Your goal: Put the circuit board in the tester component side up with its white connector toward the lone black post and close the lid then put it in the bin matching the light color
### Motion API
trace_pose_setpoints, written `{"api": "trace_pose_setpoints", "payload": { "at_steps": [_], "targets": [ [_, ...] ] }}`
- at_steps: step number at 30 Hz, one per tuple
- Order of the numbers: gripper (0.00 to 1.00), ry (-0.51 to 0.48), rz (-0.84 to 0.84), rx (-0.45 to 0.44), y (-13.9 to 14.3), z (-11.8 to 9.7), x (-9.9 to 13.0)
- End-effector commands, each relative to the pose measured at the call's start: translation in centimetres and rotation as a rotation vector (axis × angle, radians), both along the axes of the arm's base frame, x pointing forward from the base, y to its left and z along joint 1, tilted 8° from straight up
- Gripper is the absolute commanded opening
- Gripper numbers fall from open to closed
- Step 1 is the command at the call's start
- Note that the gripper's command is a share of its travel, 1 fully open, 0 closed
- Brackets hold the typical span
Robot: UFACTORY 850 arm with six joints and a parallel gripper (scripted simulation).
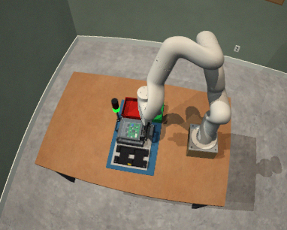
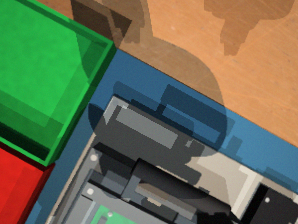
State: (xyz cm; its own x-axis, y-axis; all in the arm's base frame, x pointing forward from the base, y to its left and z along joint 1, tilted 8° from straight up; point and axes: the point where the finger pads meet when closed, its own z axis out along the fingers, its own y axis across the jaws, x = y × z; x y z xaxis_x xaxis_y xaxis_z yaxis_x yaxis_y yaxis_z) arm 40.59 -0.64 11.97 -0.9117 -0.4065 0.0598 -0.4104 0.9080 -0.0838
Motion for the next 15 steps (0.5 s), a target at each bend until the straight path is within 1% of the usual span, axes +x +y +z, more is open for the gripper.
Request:
{"api": "trace_pose_setpoints", "payload": {
  "at_steps": [1,10,13,15],
  "targets": [
    [0.00,-0.027,-0.149,-0.032,0.01,0.05,0.07],
    [0.00,-0.055,-0.384,-0.035,0.01,0.05,0.07],
    [0.00,-0.060,-0.434,-0.036,0.01,0.05,0.07],
    [0.00,-0.060,-0.434,-0.036,0.01,0.05,0.07]
  ]
}}
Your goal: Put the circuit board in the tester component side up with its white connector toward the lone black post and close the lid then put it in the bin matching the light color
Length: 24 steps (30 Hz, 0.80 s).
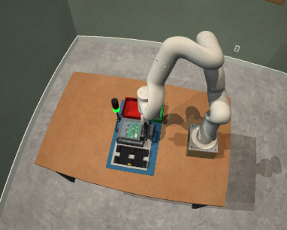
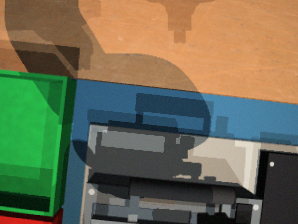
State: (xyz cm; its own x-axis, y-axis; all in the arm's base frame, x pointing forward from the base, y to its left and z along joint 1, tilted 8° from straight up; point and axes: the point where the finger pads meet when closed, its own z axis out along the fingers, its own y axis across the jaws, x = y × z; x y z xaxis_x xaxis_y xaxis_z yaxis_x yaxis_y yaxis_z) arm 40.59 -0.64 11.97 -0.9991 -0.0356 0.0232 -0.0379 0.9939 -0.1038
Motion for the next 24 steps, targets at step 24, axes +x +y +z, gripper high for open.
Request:
{"api": "trace_pose_setpoints", "payload": {
  "at_steps": [24],
  "targets": [
    [0.00,-0.022,-0.111,-0.028,0.01,0.05,0.08]
  ]
}}
